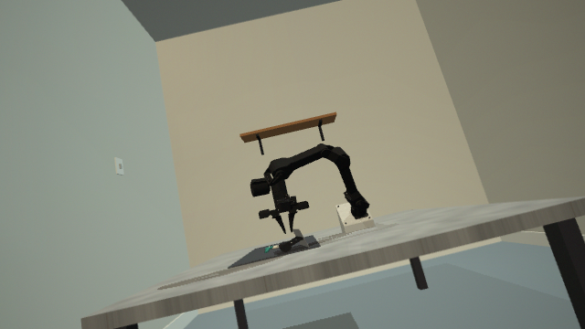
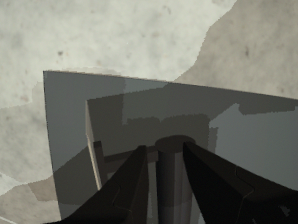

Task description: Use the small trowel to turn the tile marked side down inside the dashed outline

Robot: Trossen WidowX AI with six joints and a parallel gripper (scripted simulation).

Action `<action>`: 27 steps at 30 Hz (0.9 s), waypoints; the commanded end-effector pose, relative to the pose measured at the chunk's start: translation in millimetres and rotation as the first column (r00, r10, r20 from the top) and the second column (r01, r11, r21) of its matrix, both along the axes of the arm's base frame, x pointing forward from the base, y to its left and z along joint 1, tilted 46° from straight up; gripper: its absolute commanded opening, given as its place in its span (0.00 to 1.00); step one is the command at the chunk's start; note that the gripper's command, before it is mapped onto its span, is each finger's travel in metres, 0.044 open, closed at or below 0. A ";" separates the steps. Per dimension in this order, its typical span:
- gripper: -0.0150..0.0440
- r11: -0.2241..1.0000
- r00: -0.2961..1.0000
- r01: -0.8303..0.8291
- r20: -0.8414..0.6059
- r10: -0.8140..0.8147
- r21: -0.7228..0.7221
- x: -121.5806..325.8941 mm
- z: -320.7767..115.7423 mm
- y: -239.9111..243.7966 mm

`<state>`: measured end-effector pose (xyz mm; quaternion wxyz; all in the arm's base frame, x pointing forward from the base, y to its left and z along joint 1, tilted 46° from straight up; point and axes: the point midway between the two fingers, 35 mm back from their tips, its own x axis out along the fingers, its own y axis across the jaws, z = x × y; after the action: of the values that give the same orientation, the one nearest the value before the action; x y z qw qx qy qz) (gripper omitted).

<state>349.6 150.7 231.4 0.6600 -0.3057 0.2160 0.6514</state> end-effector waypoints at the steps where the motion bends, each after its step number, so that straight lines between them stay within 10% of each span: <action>1: 0.42 1.000 1.000 -0.001 -0.007 0.000 -0.003 -7.7 -4.9 2.8; 27: 0.42 1.000 1.000 -0.001 -0.008 0.000 -0.003 -33.7 -9.5 4.0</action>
<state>321.8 153.5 225.4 0.6610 -0.3088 0.2145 0.6494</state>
